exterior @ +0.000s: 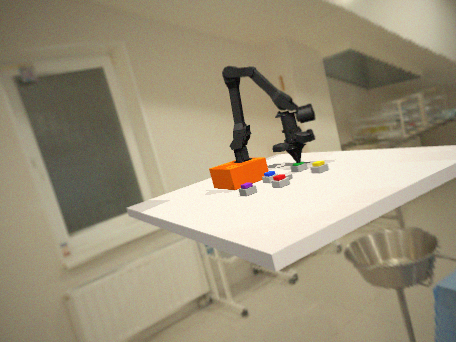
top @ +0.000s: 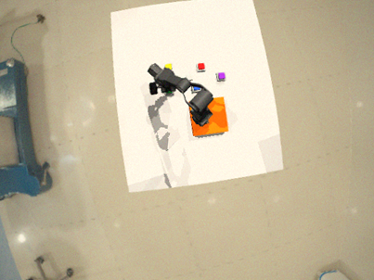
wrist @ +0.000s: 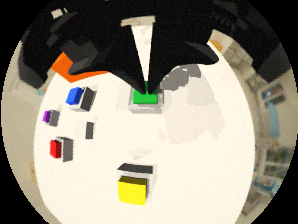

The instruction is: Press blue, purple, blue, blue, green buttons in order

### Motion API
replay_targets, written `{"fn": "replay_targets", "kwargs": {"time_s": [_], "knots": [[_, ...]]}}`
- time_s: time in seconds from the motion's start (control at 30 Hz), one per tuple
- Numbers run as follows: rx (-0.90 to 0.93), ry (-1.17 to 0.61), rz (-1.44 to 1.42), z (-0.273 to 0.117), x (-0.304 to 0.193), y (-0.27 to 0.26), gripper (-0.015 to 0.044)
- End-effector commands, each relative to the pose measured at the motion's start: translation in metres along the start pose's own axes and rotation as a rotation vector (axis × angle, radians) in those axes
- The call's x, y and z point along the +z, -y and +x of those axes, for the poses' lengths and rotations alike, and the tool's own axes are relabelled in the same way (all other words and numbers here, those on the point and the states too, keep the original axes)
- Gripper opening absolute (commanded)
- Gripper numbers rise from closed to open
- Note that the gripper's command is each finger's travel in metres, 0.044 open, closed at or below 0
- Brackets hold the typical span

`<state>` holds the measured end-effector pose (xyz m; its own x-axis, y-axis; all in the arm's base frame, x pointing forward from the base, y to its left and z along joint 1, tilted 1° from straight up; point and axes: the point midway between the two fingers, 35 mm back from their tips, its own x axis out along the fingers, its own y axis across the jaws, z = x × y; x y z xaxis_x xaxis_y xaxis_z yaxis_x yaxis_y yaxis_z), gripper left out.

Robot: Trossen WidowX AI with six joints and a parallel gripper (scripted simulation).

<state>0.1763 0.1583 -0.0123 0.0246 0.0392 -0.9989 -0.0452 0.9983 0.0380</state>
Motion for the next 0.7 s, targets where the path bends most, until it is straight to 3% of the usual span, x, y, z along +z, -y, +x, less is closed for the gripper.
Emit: {"fn": "replay_targets", "kwargs": {"time_s": [0.0,0.33,0.47,0.6,0.67], "knots": [[-0.008,-0.003,0.005,0.002,-0.001,0.002,0.0020],[-0.008,-0.003,0.005,0.002,-0.001,0.002,0.0020],[-0.007,-0.002,0.005,-0.030,-0.001,0.001,0.0020],[-0.008,-0.002,0.005,-0.032,-0.001,0.002,0.0020],[-0.008,-0.002,0.005,-0.036,0.004,-0.002,0.0072]]}}
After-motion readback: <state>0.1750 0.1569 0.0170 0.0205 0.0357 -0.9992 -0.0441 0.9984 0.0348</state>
